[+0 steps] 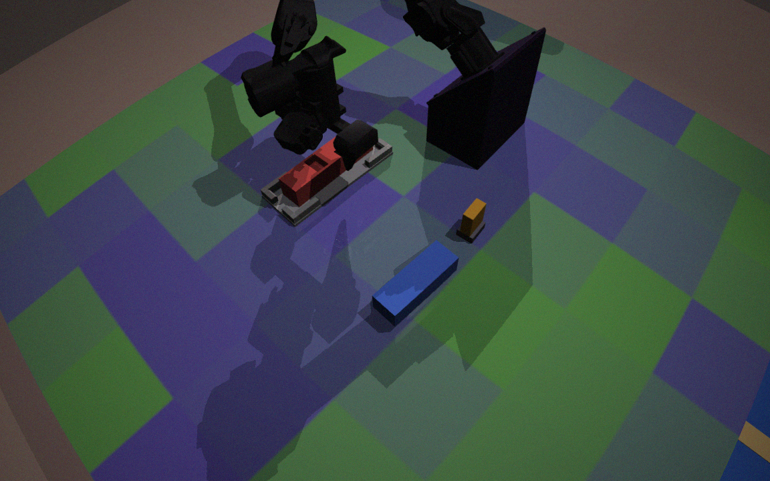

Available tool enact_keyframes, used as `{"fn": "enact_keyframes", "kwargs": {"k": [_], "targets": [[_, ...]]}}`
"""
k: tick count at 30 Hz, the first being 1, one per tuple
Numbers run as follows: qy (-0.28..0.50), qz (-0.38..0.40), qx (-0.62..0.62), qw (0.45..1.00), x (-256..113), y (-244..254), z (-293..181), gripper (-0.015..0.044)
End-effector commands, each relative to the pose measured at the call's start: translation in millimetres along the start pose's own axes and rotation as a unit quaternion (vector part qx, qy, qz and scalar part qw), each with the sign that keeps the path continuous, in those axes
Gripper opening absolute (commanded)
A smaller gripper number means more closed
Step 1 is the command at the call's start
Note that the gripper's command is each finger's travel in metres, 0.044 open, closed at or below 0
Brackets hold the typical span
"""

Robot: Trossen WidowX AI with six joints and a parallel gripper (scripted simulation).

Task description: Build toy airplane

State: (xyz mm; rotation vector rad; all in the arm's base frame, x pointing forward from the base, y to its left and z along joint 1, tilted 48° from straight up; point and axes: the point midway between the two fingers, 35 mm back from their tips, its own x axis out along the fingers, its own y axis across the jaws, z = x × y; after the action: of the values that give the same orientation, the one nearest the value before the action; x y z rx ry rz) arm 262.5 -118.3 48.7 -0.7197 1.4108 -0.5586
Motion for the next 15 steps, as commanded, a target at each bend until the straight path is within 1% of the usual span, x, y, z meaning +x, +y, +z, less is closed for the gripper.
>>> {"fn": "enact_keyframes", "kwargs": {"k": [1,3,5,8,15], "targets": [[-0.012,0.001,0.005,1.0,-55,0,7,0.044],[-0.012,-0.001,0.004,1.0,-82,-2,3,0.044],[-0.012,-0.003,0.003,1.0,-93,-3,0,0.044],[-0.012,-0.004,0.003,1.0,-94,6,2,0.044],[-0.012,-0.004,0.003,1.0,-94,6,2,0.044]]}}
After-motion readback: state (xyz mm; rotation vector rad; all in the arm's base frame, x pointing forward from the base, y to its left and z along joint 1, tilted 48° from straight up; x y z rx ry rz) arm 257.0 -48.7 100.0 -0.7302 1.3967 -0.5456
